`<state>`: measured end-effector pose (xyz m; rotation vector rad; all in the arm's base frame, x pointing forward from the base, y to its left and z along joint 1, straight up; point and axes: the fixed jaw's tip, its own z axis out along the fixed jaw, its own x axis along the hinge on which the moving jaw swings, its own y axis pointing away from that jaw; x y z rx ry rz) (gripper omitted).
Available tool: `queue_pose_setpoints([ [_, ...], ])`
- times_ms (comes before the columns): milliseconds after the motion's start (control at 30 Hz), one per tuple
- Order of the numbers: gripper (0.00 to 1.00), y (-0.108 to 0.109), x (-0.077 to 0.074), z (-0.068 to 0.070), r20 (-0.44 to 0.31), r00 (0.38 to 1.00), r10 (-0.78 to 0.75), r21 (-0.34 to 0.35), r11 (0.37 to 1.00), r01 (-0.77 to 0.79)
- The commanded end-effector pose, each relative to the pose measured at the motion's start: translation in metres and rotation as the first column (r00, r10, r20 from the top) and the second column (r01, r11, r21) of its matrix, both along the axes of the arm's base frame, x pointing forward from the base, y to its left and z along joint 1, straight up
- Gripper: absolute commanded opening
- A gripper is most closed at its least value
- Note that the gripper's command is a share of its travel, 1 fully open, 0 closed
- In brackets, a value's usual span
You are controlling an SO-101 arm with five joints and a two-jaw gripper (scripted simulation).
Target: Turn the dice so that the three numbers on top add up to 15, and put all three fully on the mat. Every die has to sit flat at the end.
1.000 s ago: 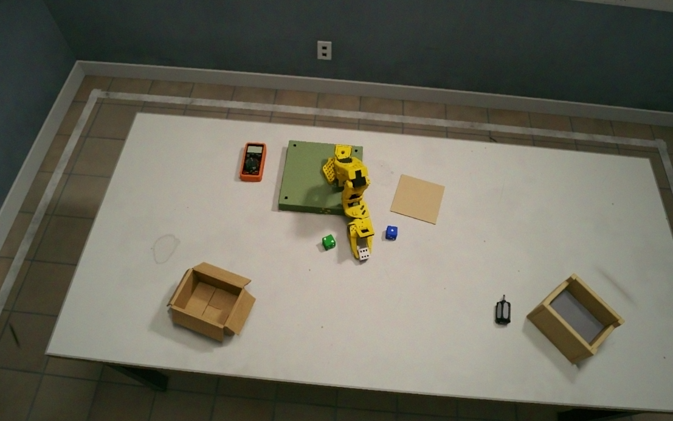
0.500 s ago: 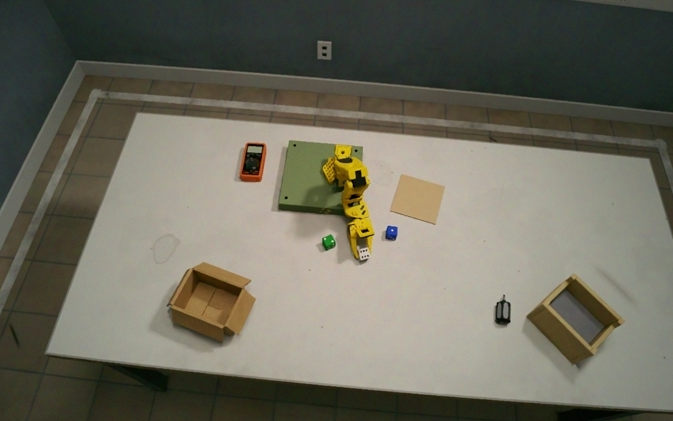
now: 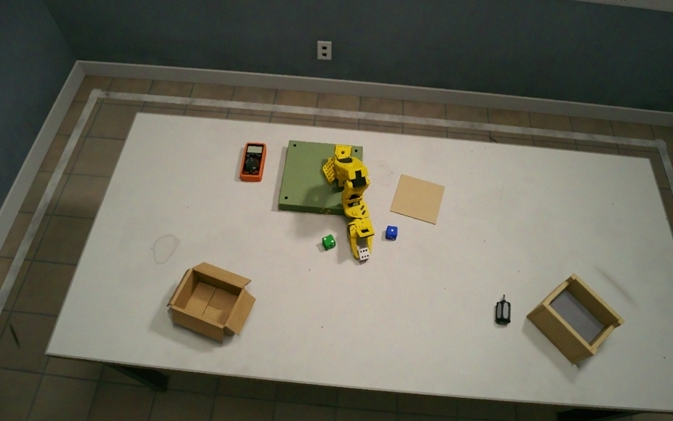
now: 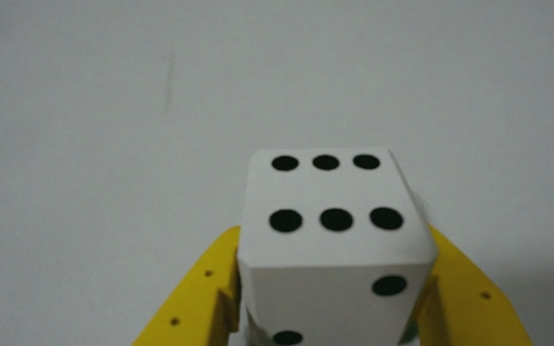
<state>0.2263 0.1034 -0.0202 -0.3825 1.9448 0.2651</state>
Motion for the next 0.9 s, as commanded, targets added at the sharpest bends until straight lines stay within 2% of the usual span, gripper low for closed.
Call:
queue_pose_setpoints([
  [0, 0.2, 0.0027, -0.0015, -0.0009, -0.001, 1.0, 0.009, 0.009, 1.0, -0.009],
  [567, 0.34, 0.0027, -0.0015, -0.0009, -0.001, 1.0, 0.009, 0.009, 1.0, -0.009],
  [867, 0.36, 0.0027, -0.0015, -0.0009, -0.001, 1.0, 0.009, 0.009, 1.0, -0.009],
])
